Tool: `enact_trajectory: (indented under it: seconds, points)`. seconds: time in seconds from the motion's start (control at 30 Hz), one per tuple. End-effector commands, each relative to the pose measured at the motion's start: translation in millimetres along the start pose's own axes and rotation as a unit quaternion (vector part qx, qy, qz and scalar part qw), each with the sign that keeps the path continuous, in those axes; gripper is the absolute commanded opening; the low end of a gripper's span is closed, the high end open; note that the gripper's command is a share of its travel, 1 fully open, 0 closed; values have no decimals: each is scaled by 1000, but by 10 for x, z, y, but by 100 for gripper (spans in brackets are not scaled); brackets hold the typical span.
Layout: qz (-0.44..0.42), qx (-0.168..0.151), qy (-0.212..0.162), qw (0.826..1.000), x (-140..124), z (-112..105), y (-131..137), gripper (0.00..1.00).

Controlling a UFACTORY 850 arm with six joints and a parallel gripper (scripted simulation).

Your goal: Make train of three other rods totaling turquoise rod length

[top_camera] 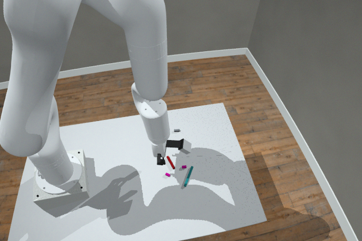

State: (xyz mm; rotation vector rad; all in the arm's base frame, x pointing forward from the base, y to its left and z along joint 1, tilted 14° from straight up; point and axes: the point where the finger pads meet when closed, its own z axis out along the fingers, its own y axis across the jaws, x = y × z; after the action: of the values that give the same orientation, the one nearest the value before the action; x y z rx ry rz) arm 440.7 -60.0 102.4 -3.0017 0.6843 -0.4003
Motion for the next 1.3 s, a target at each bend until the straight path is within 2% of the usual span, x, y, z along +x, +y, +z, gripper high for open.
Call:
enact_trajectory:
  seconds: [0.0, 0.07, 0.1, 0.3, 0.33, 0.5, 0.53, 0.7, 0.73, 0.83, 1.0, 1.27]
  points:
    - [2, 3, -2, 1000, 7, -2, 0, 100]
    - [2, 3, -2, 1000, 7, -2, 0, 100]
    - [50, 4, -3, 999, -24, 34, 76, 100]
    - [50, 4, -3, 999, -24, 34, 76, 100]
    - [93, 4, -4, 996, -53, 66, 144, 100]
    - [93, 4, -4, 996, -53, 66, 144, 100]
    - [132, 3, -5, 991, -80, 94, 205, 100]
    - [132, 3, -5, 991, -80, 94, 205, 100]
    - [166, 3, -6, 986, -104, 118, 257, 100]
    - [166, 3, -6, 986, -104, 118, 257, 100]
    - [255, 2, -7, 967, -171, 178, 397, 100]
    - [261, 2, -8, 965, -176, 183, 407, 100]
